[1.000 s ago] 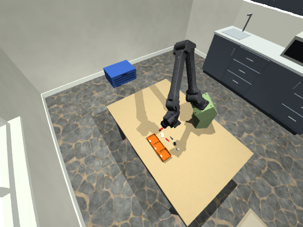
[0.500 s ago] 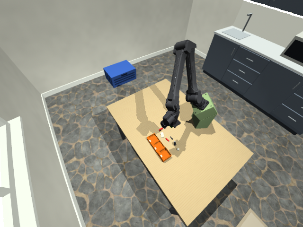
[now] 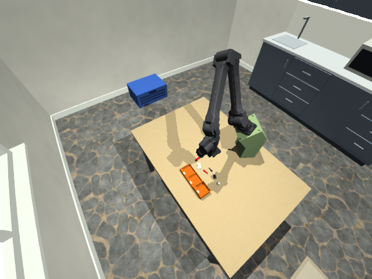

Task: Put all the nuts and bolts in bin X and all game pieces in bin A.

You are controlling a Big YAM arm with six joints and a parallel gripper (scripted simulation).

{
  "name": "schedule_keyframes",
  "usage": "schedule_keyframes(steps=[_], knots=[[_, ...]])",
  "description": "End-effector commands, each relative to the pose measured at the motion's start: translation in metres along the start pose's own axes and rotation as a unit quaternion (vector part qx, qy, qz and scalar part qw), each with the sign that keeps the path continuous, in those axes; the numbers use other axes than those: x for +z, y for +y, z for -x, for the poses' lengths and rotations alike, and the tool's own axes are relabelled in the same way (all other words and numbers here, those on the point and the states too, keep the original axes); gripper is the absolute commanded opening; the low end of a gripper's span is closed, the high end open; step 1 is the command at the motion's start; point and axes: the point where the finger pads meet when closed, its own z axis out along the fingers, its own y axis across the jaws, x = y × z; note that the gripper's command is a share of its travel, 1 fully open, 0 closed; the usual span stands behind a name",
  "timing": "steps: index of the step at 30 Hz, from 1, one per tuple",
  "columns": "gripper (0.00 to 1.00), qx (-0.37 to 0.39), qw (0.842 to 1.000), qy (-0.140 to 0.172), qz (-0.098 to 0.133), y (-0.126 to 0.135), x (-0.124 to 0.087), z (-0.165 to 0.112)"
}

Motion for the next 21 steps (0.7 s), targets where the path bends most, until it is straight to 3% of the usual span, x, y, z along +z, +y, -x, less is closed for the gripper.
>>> schedule_keyframes(steps=[1, 21], knots=[[0.09, 0.011, 1.0, -0.017, 0.002, -0.0046, -0.0089, 0.0262], [0.09, 0.01, 1.0, -0.015, 0.001, -0.0059, -0.0091, 0.0265]])
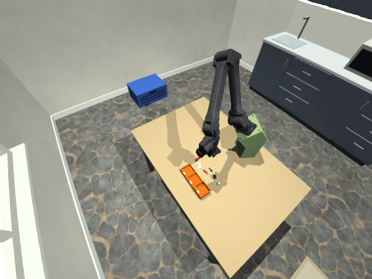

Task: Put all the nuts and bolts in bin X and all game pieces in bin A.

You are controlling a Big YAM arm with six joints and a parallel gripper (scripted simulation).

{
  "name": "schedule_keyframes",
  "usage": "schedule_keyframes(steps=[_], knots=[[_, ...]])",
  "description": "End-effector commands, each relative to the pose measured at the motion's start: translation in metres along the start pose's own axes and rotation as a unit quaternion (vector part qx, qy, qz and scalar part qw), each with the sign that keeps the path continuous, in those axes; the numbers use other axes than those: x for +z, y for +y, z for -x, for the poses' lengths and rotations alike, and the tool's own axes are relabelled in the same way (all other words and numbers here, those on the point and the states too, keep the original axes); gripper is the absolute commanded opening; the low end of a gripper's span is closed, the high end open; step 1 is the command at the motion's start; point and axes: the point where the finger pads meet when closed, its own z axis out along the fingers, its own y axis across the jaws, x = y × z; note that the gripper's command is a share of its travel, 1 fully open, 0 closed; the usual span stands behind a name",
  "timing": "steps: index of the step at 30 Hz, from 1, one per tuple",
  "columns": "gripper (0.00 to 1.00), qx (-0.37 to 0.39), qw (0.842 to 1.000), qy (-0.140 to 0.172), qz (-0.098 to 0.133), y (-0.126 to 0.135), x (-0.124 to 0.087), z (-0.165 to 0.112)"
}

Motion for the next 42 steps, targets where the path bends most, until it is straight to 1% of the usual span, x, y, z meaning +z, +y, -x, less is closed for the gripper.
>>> schedule_keyframes(steps=[1, 14, 15, 16, 23, 25, 39, 42], knots=[[0.09, 0.011, 1.0, -0.016, 0.001, -0.005, -0.01, 0.027], [0.09, 0.012, 1.0, -0.019, 0.002, -0.006, -0.011, 0.028], [0.09, 0.044, 0.999, -0.023, 0.003, -0.007, -0.003, 0.036], [0.09, 0.032, 0.999, -0.023, 0.003, -0.01, 0.003, 0.041], [0.09, 0.03, 0.999, -0.022, 0.0, -0.032, 0.047, 0.075], [0.09, 0.03, 0.999, -0.022, 0.0, -0.032, 0.047, 0.075], [0.09, 0.027, 0.999, -0.019, -0.003, -0.074, 0.132, 0.144], [0.09, 0.027, 0.999, -0.019, -0.003, -0.074, 0.133, 0.144]])
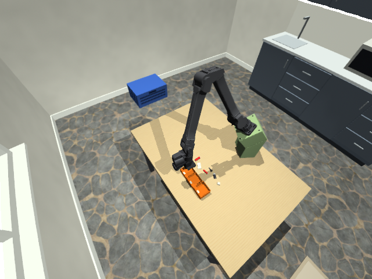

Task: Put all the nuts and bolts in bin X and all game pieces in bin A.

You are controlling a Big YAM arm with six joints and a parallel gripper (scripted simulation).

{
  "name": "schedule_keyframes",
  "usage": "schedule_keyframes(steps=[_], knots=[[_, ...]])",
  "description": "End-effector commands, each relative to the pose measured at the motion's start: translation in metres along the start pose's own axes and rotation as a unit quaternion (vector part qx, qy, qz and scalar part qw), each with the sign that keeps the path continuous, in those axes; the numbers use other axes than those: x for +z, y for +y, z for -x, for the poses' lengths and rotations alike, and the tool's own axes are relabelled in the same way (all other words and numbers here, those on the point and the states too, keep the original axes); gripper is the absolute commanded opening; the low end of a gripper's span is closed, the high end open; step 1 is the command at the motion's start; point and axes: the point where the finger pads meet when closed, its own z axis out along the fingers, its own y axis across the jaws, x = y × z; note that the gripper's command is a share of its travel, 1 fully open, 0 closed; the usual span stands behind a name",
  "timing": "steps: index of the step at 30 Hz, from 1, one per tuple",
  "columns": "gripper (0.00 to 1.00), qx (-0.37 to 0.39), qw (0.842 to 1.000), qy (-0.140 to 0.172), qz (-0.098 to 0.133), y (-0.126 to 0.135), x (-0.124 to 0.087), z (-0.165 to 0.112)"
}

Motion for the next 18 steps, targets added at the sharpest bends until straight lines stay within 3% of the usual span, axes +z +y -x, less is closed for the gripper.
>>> schedule_keyframes(steps=[1, 9, 18], knots=[[0.09, -0.009, 0.999, -0.04, 0.003, -0.002, -0.022, 0.033], [0.09, -0.016, 1.0, -0.018, 0.005, 0.005, -0.011, 0.011], [0.09, -0.015, 1.0, -0.02, 0.005, 0.006, -0.011, 0.009]])
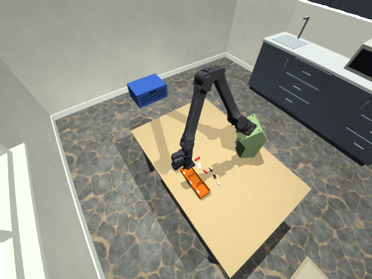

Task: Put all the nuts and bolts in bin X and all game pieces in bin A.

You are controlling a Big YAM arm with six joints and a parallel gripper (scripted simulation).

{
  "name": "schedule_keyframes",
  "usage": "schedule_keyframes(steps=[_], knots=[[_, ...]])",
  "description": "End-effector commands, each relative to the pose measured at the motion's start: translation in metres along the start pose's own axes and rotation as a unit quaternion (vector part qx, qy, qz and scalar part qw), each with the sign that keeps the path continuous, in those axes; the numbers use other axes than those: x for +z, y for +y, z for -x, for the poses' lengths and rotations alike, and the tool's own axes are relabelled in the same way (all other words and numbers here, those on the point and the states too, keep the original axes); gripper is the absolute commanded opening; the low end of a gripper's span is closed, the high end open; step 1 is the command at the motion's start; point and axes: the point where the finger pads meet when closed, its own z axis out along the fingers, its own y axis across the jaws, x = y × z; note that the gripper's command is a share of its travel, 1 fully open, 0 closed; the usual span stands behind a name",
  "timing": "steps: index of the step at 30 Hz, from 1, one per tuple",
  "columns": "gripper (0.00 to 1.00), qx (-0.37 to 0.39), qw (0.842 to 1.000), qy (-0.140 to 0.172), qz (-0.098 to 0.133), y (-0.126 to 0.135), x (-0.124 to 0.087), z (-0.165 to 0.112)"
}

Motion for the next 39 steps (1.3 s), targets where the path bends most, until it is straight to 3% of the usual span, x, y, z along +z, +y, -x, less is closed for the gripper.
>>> schedule_keyframes(steps=[1, 38, 39], knots=[[0.09, -0.008, 1.0, -0.01, 0.005, 0.008, -0.005, 0.002], [0.09, -0.002, 1.0, -0.016, 0.004, 0.008, -0.01, 0.001], [0.09, -0.01, 1.0, -0.003, 0.006, 0.013, 0.004, -0.007]])
